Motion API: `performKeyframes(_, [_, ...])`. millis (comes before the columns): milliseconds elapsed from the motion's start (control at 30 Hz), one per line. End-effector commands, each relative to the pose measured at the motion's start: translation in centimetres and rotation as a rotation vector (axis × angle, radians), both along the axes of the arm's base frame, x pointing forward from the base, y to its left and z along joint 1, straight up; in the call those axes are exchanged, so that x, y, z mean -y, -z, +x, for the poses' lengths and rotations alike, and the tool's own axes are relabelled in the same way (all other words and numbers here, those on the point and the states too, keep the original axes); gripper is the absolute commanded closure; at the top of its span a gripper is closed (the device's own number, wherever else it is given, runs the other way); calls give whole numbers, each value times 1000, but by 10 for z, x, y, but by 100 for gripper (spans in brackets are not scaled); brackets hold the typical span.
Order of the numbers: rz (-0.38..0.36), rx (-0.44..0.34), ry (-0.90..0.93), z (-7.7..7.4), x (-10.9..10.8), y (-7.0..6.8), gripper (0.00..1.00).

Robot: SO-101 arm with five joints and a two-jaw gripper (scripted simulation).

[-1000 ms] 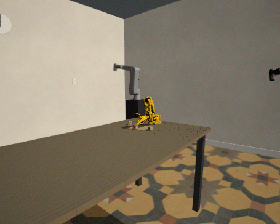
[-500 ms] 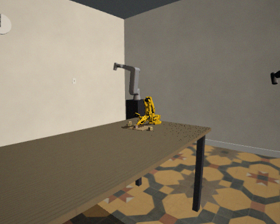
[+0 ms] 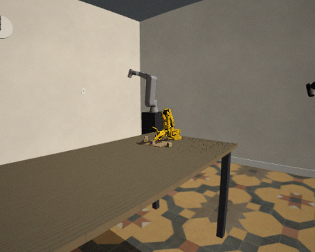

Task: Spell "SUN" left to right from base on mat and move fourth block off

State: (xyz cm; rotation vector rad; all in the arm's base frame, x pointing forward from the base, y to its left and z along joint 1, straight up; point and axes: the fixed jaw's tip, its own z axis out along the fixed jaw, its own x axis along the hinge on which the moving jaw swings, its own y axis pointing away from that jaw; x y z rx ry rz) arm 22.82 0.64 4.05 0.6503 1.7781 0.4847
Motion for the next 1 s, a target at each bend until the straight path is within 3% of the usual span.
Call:
performKeyframes(0, [255,111,40,-3,0,-46,67])
performKeyframes(67, [245,135,30,-2,0,-58,68])
performKeyframes(133, [244,135,30,-2,0,-58,68])
performKeyframes(233, [227,164,18,-1,0,-74,68])
performKeyframes(967, [194,200,1,-3,1,-74,68])
